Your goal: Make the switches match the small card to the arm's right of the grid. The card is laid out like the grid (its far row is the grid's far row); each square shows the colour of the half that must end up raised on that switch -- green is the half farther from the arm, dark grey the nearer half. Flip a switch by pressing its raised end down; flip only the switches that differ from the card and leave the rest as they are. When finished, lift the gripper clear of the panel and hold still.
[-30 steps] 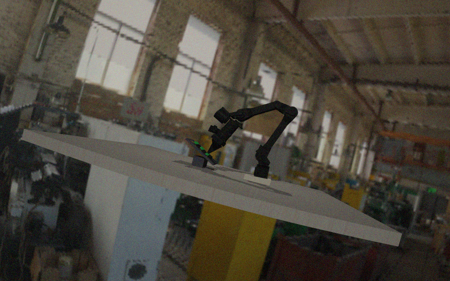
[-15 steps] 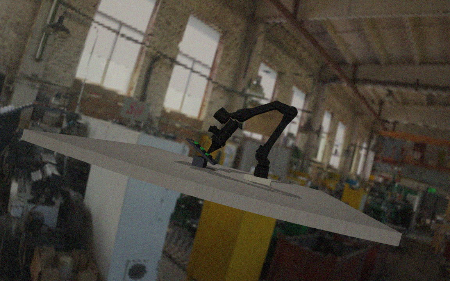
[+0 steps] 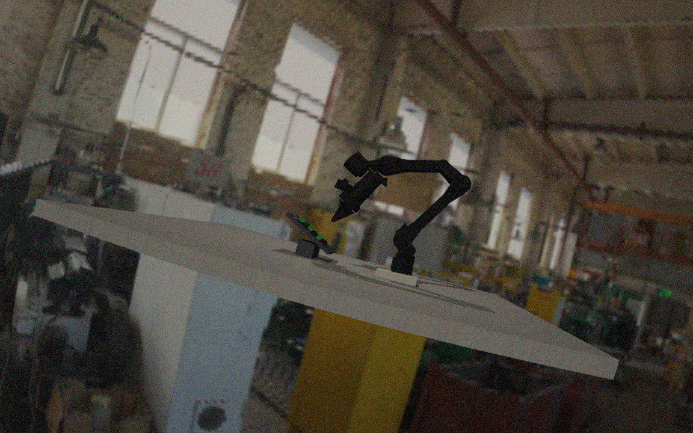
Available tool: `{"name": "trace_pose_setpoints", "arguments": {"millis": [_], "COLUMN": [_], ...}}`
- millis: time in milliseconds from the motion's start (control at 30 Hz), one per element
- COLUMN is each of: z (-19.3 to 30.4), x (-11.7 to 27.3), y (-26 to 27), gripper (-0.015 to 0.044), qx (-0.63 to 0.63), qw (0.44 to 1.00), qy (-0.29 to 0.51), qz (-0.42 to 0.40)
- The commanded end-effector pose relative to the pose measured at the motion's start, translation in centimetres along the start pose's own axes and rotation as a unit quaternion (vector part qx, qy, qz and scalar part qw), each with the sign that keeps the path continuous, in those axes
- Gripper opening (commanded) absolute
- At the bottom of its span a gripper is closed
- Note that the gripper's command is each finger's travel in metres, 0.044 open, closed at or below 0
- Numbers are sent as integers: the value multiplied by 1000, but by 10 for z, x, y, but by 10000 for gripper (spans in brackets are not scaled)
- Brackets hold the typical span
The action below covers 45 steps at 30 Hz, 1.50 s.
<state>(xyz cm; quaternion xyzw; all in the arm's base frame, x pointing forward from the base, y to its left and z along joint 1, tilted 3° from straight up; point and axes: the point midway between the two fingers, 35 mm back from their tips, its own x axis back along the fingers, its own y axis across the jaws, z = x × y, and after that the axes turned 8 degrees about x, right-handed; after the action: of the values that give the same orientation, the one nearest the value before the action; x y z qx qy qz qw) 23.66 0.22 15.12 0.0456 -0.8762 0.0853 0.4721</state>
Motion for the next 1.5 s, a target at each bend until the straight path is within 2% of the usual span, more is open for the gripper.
{"name": "trace_pose_setpoints", "arguments": {"millis": [0, 267, 467, 1467], "z": [4, 10, 10, 10], "x": [2, 2, -33, -57], "y": [-3, -47, -47, -47], "gripper": [0, 0, 0, 0], "qx": [2, 4, 4, 4], "qw": [1000, 1000, 1000, 1000], "qy": [8, 8, 20, 20], "qz": [-3, 0, -2, -2]}}
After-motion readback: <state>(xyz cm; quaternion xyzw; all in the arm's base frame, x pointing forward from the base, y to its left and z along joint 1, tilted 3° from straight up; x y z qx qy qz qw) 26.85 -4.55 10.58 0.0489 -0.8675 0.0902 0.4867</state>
